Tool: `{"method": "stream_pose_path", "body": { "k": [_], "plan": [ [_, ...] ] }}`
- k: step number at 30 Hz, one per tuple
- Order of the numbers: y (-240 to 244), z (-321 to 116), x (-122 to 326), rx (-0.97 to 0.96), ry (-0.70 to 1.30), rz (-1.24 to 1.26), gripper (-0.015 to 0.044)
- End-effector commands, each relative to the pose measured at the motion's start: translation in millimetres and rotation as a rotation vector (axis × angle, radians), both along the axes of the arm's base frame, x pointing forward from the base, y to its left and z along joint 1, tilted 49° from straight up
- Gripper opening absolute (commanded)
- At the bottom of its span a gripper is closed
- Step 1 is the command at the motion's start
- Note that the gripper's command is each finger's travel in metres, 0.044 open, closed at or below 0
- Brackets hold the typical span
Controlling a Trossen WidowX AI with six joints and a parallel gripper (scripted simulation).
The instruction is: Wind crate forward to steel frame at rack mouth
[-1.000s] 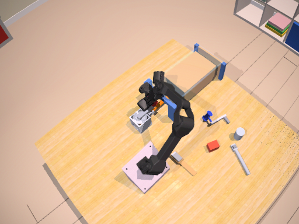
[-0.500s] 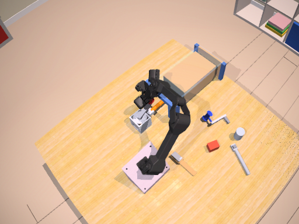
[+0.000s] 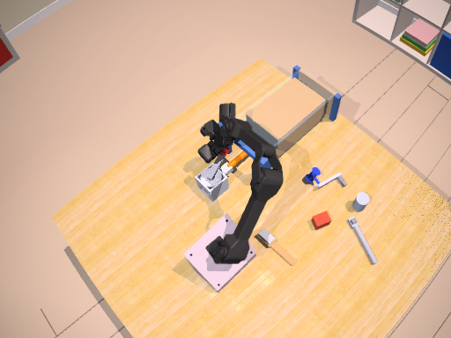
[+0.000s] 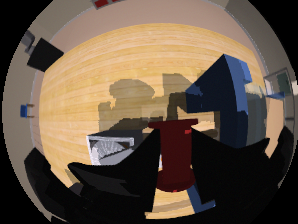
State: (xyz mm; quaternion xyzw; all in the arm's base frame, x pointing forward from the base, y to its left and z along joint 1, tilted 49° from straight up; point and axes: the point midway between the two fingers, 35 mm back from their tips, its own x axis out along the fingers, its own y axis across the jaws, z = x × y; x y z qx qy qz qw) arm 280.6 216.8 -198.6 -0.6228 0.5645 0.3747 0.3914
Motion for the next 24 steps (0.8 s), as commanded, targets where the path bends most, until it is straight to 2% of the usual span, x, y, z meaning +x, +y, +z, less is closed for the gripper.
{"method": "stream_pose_path", "body": {
  "k": [1,24],
  "plan": [
    [12.8,-15.3,-15.0,0.027,0.030,0.010,0.0000],
    [27.5,-33.1,-41.9,0.030,0.031,0.010,0.0000]
  ]
}}
